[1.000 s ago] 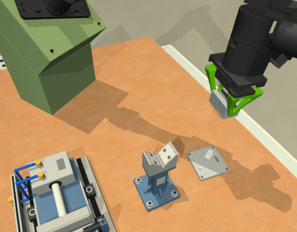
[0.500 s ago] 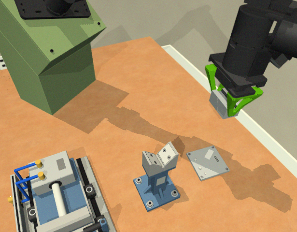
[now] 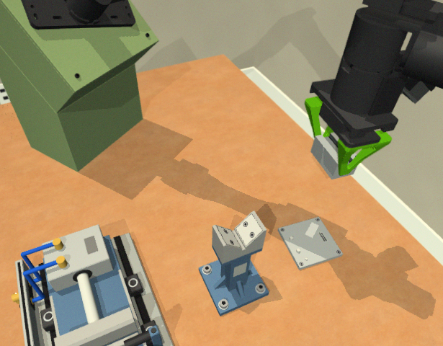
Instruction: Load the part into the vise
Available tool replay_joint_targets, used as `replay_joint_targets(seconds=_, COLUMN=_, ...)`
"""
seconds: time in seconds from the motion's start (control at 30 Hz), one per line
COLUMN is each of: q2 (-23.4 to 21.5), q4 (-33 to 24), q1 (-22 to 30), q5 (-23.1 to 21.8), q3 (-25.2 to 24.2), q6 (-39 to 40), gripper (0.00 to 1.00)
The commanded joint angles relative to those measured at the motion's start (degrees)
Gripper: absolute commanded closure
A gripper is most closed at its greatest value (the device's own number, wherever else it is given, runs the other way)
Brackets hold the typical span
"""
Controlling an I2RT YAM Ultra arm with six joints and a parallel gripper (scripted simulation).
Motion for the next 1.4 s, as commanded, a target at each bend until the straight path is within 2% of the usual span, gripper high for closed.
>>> replay_joint_targets(seconds=0.0, q2=-2.05, q4=0.75, q1=-1.27, q5=-1.43, q3=-0.29, q6=-1.04, gripper=1.0)
replay_joint_targets(seconds=0.3, q2=-2.24, q4=1.13, q1=-4.13, q5=-3.35, q3=-1.91, q6=-3.7, gripper=1.0)
replay_joint_targets(seconds=0.37, q2=-2.24, q4=1.13, q1=-4.13, q5=-3.35, q3=-1.91, q6=-3.7, gripper=1.0)
replay_joint_targets(seconds=0.4, q2=-2.47, q4=1.5, q1=-4.57, q5=-3.62, q3=-0.33, q6=-4.18, gripper=1.0)
replay_joint_targets(seconds=0.47, q2=-2.31, q4=1.64, q1=-5.49, q5=-4.27, q3=-2.92, q6=-4.97, gripper=1.0)
replay_joint_targets(seconds=0.87, q2=-2.82, q4=2.95, q1=-12.27, q5=-8.81, q3=-5.89, q6=-11.3, gripper=1.0)
replay_joint_targets(seconds=0.93, q2=-2.82, q4=2.95, q1=-12.27, q5=-8.81, q3=-5.89, q6=-11.3, gripper=1.0)
replay_joint_targets(seconds=0.97, q2=-3.1, q4=3.17, q1=-12.95, q5=-9.29, q3=-4.25, q6=-12.02, gripper=1.0)
replay_joint_targets(seconds=1.03, q2=-2.92, q4=3.27, q1=-14.24, q5=-10.2, q3=-6.97, q6=-13.13, gripper=1.0)
replay_joint_targets(seconds=1.37, q2=-3.41, q4=4.51, q1=-20.65, q5=-14.58, q3=-9.9, q6=-19.1, gripper=1.0)
